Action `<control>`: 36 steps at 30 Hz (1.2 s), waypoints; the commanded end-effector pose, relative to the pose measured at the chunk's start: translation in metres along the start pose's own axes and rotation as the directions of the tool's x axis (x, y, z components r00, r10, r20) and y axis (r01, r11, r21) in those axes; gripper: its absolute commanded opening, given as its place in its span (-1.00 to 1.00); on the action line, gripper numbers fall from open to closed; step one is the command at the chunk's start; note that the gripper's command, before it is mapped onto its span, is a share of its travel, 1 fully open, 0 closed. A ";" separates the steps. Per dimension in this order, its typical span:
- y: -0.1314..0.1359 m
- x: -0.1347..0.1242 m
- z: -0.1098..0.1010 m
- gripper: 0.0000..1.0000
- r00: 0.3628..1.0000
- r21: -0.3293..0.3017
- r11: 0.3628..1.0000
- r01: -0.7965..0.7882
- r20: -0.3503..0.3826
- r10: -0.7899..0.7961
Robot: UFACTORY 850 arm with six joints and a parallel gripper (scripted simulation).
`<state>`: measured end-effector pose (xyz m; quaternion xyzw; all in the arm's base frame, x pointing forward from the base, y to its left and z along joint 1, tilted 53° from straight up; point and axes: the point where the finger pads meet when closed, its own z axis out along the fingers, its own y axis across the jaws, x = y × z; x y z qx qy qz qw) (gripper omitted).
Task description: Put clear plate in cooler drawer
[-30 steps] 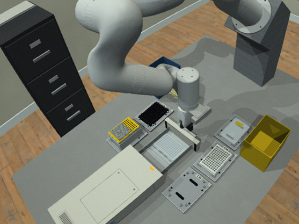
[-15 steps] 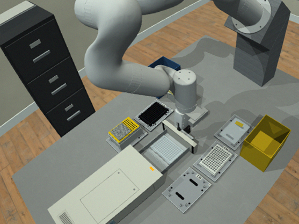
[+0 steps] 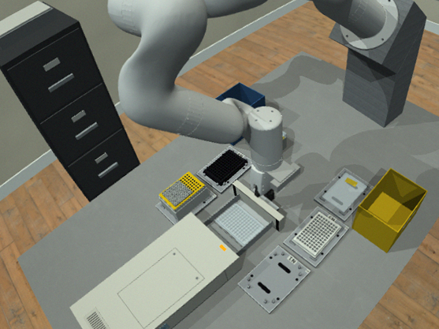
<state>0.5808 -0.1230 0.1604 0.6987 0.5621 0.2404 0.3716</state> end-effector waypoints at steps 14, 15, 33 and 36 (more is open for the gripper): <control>0.020 0.000 0.000 -1.00 1.000 0.000 1.000 0.000 0.000 0.000; 0.020 0.000 0.000 -1.00 1.000 0.000 1.000 0.000 0.000 0.000; 0.047 0.000 0.000 -1.00 1.000 0.000 1.000 0.000 0.000 0.000; 0.052 0.000 0.000 -1.00 1.000 0.000 1.000 0.000 0.000 0.000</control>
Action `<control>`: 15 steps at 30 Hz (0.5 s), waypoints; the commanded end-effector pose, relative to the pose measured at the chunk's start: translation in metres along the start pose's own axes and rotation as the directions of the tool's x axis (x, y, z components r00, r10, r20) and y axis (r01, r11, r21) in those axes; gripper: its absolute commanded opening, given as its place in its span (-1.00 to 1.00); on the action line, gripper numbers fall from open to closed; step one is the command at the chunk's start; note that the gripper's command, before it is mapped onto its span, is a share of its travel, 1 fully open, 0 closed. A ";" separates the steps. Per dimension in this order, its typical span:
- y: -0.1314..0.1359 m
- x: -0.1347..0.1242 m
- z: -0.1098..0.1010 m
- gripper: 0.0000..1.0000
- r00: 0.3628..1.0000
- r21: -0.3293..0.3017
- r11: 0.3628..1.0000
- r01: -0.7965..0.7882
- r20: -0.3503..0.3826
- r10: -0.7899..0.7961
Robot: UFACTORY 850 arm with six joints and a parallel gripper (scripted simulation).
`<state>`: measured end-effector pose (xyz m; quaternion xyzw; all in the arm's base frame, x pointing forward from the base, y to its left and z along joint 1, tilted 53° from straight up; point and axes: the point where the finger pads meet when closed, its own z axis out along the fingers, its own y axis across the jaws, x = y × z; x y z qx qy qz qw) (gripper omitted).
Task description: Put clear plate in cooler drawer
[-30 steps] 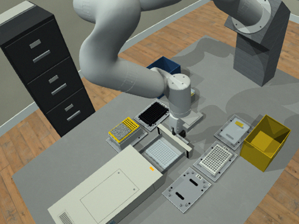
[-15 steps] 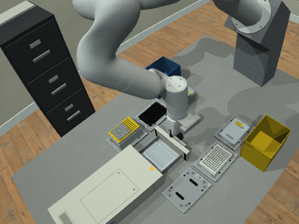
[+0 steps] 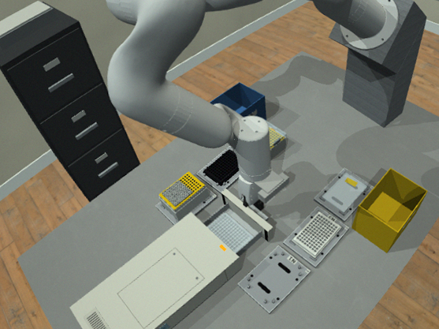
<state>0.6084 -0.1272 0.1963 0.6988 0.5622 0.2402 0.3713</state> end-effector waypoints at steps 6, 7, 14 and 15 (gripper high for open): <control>0.010 0.000 0.000 -1.00 1.000 -0.001 1.000 0.000 0.000 0.000; 0.012 0.000 0.000 -1.00 1.000 -0.001 1.000 0.000 0.000 0.000; 0.020 0.000 0.000 -1.00 1.000 -0.001 1.000 0.000 0.000 0.000; 0.022 0.000 0.000 -1.00 1.000 -0.001 1.000 0.000 0.000 0.000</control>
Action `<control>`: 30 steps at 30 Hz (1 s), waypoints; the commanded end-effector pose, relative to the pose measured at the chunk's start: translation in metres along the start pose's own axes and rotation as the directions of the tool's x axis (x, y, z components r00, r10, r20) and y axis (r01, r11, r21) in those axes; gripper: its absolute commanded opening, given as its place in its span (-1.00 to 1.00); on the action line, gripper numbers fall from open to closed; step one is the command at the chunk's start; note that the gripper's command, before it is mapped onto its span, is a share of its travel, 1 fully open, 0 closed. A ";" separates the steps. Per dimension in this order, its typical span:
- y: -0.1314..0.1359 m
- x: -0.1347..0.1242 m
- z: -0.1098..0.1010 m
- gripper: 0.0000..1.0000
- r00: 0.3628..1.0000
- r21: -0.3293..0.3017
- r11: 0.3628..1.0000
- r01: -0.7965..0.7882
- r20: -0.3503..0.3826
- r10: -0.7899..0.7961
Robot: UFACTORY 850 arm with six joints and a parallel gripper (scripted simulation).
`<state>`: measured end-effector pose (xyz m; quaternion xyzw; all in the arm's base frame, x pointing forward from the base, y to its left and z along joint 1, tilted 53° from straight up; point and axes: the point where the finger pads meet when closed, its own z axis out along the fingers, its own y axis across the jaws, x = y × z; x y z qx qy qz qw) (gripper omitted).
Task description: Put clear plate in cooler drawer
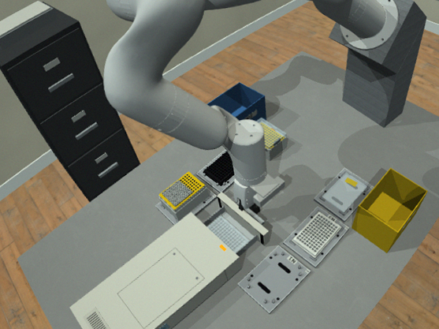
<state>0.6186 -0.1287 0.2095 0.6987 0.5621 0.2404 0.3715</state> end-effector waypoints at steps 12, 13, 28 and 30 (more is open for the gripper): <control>0.025 0.000 0.000 -1.00 1.000 0.000 1.000 0.000 0.000 0.000; 0.027 0.000 0.000 -1.00 1.000 0.000 1.000 0.000 0.000 0.000; 0.042 0.000 0.000 -1.00 1.000 0.000 1.000 0.000 0.000 0.000; 0.045 0.000 0.000 -1.00 1.000 0.000 1.000 0.000 0.000 0.000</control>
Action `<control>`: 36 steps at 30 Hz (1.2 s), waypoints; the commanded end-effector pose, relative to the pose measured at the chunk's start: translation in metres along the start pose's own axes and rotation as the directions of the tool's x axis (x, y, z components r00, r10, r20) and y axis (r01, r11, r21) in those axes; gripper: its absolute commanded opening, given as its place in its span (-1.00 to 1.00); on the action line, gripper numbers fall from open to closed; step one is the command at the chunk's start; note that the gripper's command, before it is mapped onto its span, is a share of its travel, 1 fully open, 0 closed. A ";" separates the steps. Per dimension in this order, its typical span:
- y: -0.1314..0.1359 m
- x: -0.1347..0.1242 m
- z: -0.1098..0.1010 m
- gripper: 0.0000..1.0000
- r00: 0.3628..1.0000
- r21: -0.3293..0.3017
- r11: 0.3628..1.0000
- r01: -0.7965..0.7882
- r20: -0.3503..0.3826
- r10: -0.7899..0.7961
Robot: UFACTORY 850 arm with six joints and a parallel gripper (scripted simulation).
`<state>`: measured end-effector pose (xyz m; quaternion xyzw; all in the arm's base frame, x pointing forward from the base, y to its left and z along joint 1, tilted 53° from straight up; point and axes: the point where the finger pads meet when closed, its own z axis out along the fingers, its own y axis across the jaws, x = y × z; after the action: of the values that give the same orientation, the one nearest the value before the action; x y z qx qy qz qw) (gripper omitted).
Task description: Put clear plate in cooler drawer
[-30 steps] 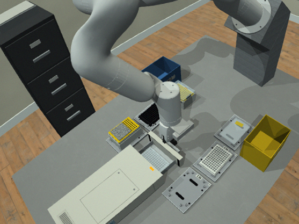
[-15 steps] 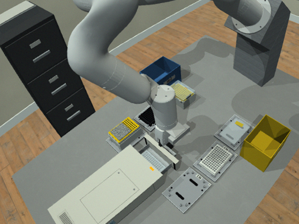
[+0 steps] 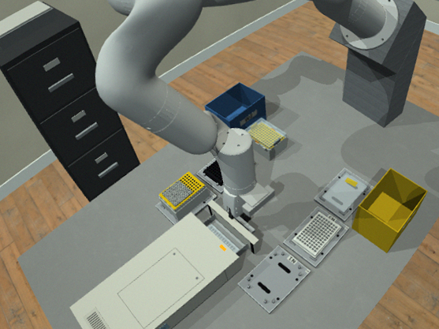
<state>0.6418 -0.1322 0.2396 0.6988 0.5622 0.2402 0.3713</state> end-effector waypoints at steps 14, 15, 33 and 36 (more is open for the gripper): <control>0.027 0.000 0.000 -1.00 1.000 -0.001 1.000 0.000 0.000 0.000; 0.029 0.000 0.000 -1.00 1.000 -0.001 1.000 0.000 0.000 0.000; 0.049 0.000 0.000 -1.00 1.000 -0.001 1.000 0.000 0.000 0.000; 0.051 0.000 0.000 -1.00 1.000 -0.001 1.000 0.000 0.000 0.000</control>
<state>0.6701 -0.1365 0.2765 0.6987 0.5621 0.2406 0.3715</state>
